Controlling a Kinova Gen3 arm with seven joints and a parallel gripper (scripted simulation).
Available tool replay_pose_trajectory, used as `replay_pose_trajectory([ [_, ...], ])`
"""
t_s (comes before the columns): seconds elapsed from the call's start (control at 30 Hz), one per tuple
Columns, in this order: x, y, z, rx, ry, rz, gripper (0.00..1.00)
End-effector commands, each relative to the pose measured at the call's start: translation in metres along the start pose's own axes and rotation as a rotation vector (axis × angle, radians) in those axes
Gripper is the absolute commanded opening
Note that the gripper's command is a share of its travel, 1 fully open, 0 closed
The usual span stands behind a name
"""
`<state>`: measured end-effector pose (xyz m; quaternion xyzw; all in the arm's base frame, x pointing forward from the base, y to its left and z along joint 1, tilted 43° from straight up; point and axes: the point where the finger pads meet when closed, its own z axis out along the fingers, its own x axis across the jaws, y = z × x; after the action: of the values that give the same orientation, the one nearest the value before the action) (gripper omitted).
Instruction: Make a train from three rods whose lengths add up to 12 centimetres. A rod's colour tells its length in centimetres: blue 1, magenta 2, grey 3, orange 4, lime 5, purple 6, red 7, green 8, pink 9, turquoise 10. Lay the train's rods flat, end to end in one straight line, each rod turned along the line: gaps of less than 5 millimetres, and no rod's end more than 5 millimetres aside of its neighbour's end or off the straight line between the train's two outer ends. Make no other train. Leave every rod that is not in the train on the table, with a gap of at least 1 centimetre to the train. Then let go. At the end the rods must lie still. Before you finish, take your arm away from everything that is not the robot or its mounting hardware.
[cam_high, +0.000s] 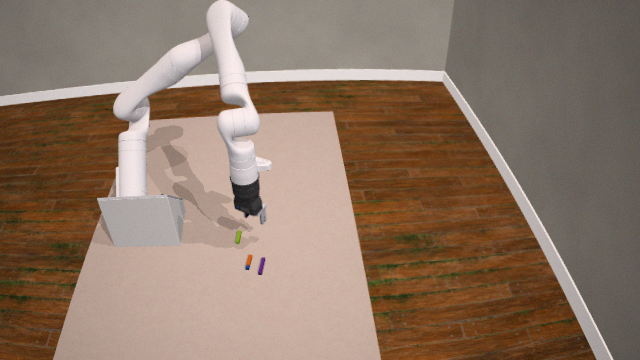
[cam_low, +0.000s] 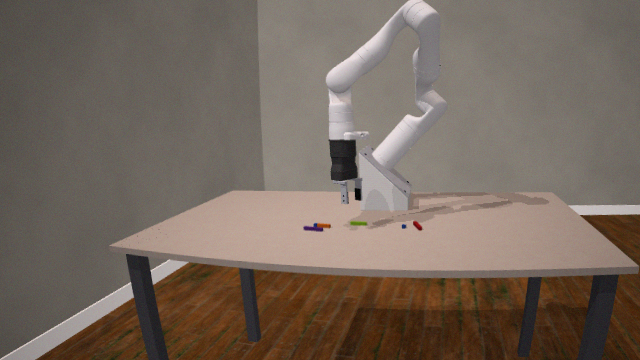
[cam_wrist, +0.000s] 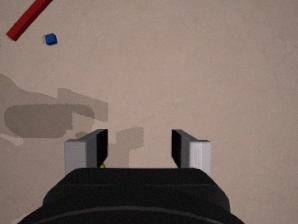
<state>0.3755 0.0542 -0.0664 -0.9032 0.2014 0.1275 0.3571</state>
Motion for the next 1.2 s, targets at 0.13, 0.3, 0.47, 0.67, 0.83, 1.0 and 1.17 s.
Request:
replay_pose_trajectory([
  [0.13, -0.037, -0.066, 0.004, -0.009, -0.001, 0.197, 1.00],
  [0.3, -0.069, -0.099, 0.009, -0.012, 0.000, 0.381, 1.00],
  [0.47, -0.087, -0.114, 0.012, -0.015, 0.001, 0.480, 1.00],
  [0.67, -0.117, -0.131, 0.017, -0.020, 0.004, 0.629, 1.00],
  [0.83, -0.130, -0.137, 0.018, -0.024, 0.007, 0.695, 1.00],
  [1.0, -0.134, -0.138, 0.019, -0.024, 0.007, 0.711, 1.00],
  [1.17, -0.135, -0.139, 0.019, -0.025, 0.007, 0.715, 0.54],
])
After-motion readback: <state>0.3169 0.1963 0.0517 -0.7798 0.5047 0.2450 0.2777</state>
